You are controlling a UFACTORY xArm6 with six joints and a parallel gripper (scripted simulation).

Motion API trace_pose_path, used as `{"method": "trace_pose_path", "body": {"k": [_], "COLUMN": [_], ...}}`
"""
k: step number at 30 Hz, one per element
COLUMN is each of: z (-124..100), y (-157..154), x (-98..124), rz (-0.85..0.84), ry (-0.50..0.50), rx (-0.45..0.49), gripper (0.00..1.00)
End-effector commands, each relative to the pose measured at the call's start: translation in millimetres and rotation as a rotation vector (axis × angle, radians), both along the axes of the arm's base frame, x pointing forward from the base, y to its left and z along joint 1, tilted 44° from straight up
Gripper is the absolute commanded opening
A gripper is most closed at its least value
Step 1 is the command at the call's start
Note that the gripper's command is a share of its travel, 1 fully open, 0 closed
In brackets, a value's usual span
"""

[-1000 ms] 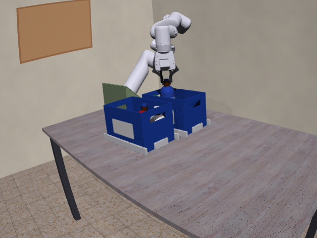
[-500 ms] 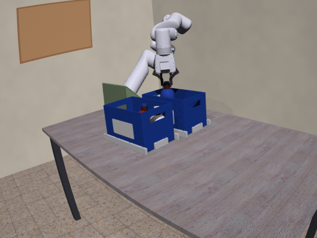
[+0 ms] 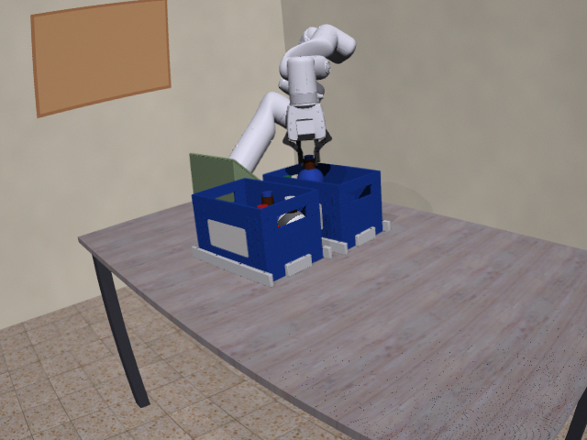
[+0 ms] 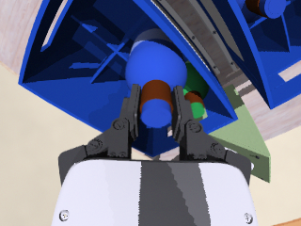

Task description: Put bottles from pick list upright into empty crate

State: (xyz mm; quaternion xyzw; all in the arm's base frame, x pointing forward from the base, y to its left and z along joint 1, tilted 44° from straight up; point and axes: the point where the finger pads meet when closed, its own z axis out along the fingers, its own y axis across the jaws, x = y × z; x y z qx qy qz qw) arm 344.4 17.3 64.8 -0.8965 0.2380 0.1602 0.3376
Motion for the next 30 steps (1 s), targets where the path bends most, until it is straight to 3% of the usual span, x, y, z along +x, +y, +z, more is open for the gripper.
{"method": "trace_pose_path", "body": {"k": [1,30], "z": [-2,-21], "y": [2,19], "x": [1,-2], "rz": [-0.001,-0.001], "ry": [-0.003,-0.003], "rx": [-0.002,-0.001], "gripper": [0.0,0.0]}}
